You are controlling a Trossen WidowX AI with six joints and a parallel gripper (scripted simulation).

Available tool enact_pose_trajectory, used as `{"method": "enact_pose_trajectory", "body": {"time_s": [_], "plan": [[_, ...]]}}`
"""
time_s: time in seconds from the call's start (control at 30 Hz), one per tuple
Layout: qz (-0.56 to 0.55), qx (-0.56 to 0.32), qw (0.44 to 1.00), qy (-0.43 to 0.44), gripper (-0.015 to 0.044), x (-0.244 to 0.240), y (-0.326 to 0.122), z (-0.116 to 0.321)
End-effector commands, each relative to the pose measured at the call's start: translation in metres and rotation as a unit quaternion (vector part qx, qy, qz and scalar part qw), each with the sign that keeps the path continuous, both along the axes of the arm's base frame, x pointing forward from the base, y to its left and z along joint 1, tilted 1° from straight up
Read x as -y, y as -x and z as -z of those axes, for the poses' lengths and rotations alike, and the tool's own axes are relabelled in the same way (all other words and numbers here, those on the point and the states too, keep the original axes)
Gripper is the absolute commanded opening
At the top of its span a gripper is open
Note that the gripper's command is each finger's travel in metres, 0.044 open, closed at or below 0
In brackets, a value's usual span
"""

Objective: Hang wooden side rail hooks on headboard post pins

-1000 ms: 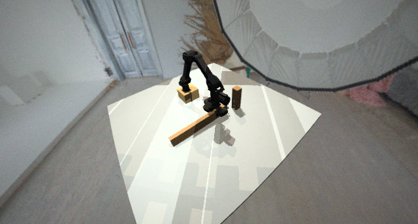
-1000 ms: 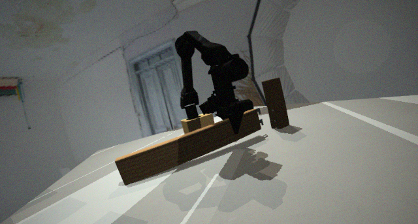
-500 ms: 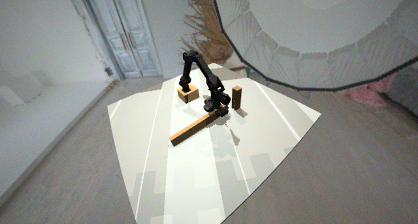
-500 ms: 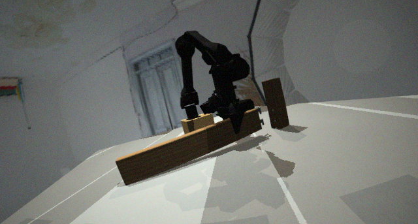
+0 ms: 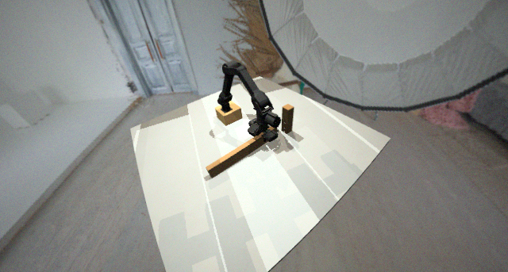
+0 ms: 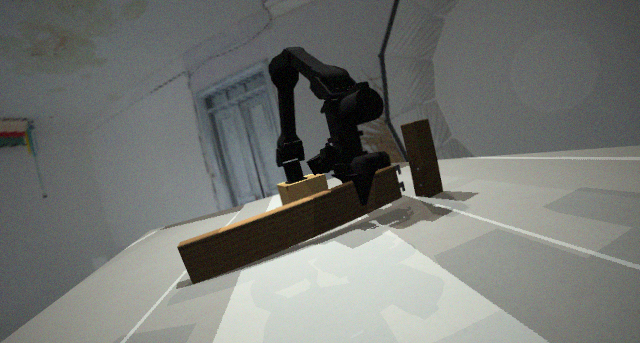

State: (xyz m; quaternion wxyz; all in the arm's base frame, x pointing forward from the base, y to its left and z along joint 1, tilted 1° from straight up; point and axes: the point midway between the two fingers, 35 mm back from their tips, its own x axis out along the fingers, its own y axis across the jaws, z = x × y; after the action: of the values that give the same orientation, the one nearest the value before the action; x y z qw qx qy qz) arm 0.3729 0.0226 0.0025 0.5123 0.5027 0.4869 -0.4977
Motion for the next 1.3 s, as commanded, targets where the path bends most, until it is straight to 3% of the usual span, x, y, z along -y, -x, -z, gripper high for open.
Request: {"method": "enact_pose_trajectory", "body": {"time_s": [0.0,1.27], "plan": [[0.000,0.005,1.000,-0.001,0.0000,-0.0017,-0.0020,-0.0013],[0.000,0.005,1.000,-0.001,0.0000,-0.0060,-0.0029,-0.0034]]}}
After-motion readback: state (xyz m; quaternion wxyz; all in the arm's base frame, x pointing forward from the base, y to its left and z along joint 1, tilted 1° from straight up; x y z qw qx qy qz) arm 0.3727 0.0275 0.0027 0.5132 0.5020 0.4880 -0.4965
